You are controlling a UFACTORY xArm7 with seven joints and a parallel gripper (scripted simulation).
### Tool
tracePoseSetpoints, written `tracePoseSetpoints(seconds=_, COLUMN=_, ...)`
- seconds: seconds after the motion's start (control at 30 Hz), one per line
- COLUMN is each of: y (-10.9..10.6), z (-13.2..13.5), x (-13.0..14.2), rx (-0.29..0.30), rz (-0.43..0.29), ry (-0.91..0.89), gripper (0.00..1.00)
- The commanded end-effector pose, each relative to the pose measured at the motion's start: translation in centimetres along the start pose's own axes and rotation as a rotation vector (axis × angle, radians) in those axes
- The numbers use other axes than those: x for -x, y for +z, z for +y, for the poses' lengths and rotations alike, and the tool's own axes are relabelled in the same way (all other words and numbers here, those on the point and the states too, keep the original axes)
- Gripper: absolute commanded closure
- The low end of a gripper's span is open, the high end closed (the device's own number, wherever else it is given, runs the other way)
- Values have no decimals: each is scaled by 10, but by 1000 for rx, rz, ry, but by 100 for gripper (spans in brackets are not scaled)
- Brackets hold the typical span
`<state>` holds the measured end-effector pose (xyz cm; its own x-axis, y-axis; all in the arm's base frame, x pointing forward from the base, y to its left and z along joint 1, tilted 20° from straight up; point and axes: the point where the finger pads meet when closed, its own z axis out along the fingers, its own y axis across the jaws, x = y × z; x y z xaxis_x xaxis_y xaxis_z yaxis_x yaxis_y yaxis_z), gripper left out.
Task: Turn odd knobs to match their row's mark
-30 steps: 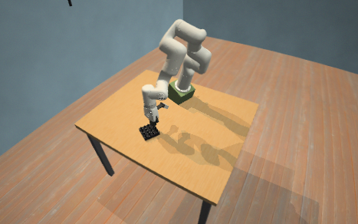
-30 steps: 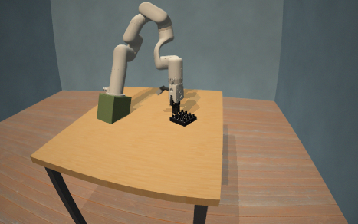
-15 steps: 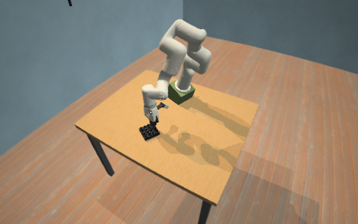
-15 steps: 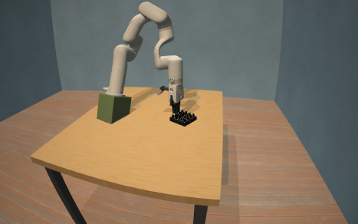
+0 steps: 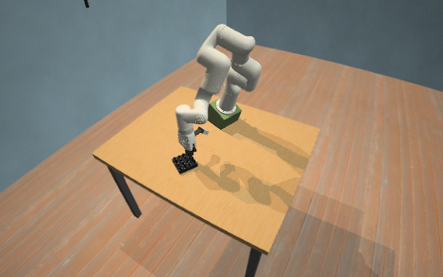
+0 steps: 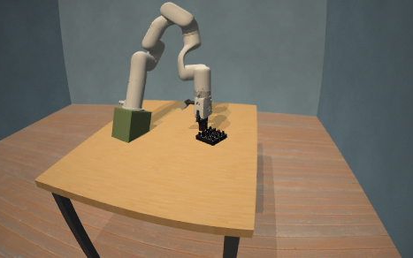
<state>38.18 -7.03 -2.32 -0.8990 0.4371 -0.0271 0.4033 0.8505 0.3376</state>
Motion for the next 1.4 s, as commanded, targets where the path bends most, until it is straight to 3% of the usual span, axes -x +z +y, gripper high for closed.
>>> tracePoseSetpoints(seconds=0.0, y=1, z=0, x=1, rx=0, rz=-3, ry=0, gripper=81)
tracePoseSetpoints(seconds=1.37, y=9, z=0, x=1, rx=0, rz=-3, ry=0, gripper=81)
